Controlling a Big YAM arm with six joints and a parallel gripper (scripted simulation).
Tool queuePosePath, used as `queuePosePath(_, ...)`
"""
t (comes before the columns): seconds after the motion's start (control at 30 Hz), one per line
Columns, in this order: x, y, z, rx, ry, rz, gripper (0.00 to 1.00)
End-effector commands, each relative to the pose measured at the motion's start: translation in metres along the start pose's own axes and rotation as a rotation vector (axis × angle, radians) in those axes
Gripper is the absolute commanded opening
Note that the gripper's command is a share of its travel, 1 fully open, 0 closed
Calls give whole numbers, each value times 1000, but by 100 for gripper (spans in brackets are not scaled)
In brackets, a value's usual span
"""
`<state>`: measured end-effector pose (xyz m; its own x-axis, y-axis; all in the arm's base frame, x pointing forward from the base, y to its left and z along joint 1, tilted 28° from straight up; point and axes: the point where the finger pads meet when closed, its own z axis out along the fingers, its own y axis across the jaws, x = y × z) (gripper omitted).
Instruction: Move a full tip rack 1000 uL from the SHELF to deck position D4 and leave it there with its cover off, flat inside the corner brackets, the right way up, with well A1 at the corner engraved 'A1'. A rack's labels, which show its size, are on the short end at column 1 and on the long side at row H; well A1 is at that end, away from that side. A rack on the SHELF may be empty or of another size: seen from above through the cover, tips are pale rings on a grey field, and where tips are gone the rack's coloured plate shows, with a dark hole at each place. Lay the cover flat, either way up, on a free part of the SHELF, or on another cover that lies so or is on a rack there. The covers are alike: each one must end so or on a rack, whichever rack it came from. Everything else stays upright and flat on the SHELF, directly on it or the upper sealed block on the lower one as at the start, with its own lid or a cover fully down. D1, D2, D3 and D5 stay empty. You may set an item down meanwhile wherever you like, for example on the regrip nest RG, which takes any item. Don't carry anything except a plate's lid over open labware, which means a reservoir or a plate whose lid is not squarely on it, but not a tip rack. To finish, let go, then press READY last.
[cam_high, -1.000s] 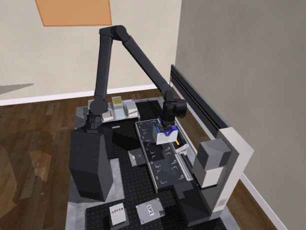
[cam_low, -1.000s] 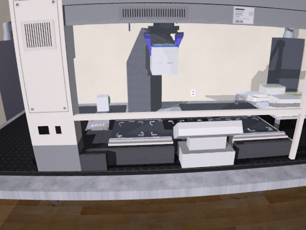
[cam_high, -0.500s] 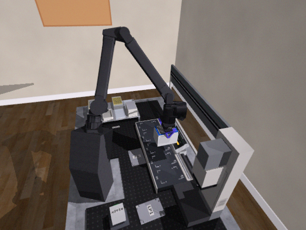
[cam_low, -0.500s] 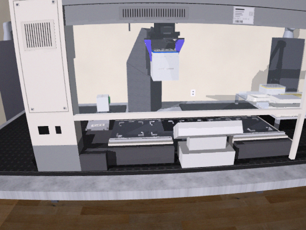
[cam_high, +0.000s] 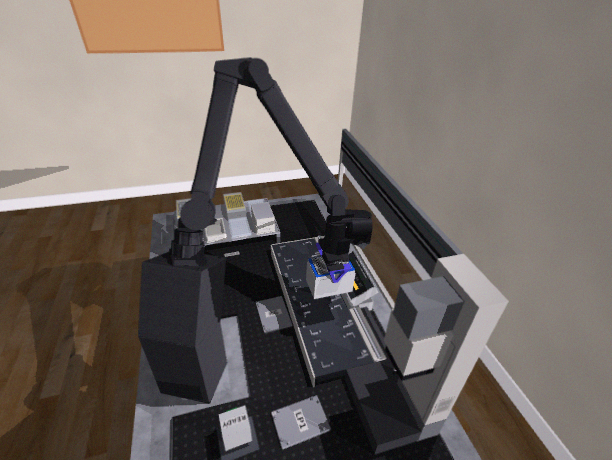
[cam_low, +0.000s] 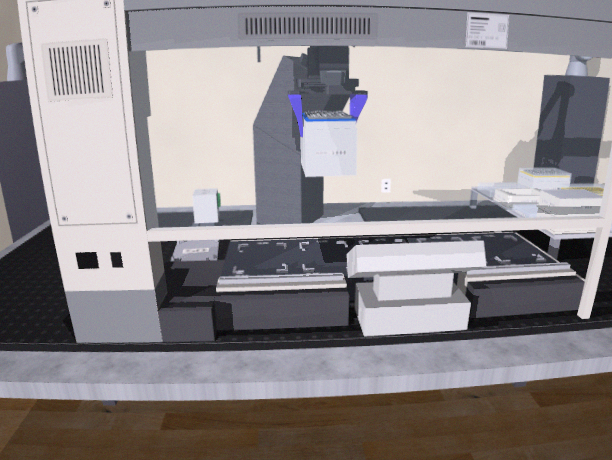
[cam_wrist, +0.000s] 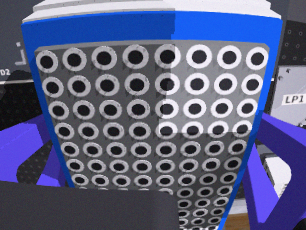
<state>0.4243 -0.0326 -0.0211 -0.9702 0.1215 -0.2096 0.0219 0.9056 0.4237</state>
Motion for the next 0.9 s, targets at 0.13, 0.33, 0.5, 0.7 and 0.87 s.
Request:
queuePosePath(0.13,-20,7,-3,7,-51,-24,0)
queuePosePath(0.33,-7,4,18,3,-17,-7,0)
queuePosePath(0.5,-18,6,20,6,-41,-18,0)
queuePosePath(0.7,-20,6,26,5,-44,-20,0)
queuePosePath(0.87,-17,4,39,5,-32,-14,0)
